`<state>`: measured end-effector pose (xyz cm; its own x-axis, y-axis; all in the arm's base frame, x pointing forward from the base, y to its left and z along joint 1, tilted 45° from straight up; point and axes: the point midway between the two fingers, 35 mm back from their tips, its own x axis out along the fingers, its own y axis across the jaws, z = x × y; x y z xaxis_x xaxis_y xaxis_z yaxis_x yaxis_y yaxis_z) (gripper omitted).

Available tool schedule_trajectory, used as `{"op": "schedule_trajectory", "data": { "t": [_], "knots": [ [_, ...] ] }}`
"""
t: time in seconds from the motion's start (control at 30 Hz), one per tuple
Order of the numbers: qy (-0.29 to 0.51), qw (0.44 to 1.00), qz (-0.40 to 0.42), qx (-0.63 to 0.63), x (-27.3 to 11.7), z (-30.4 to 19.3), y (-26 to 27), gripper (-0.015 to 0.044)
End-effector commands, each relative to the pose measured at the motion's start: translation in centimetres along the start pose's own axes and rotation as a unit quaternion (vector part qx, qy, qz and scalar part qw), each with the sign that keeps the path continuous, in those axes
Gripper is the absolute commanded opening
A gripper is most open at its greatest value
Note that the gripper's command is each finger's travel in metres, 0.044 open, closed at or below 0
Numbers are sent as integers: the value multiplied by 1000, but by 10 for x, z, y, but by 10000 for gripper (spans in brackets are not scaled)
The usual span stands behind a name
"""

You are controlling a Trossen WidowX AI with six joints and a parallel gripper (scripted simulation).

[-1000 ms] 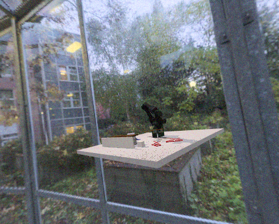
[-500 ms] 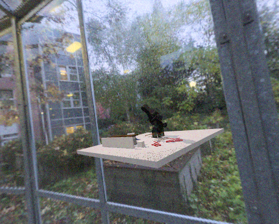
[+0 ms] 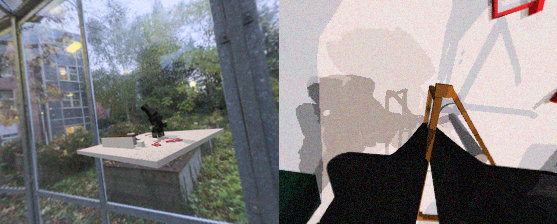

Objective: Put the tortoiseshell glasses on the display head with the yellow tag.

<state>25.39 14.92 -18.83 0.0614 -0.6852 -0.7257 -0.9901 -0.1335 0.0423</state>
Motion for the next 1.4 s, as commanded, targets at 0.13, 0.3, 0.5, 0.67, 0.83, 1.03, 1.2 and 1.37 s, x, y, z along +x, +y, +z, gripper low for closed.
{"op": "schedule_trajectory", "data": {
  "t": [0.13,0.3,0.5,0.67,0.83,1.03,1.2,1.37],
  "knots": [
    [3,1000,1,-3,1,-3,4,0],
    [3,1000,1,-3,1,-5,5,0],
    [3,1000,1,-3,1,-7,7,0],
    [3,1000,1,-3,1,-8,9,0],
    [4,1000,1,-3,1,-10,11,0],
    [4,1000,1,-3,1,-12,12,0],
    [4,1000,1,-3,1,-13,14,0],
    [4,1000,1,-3,1,-15,15,0]
  ]
}}
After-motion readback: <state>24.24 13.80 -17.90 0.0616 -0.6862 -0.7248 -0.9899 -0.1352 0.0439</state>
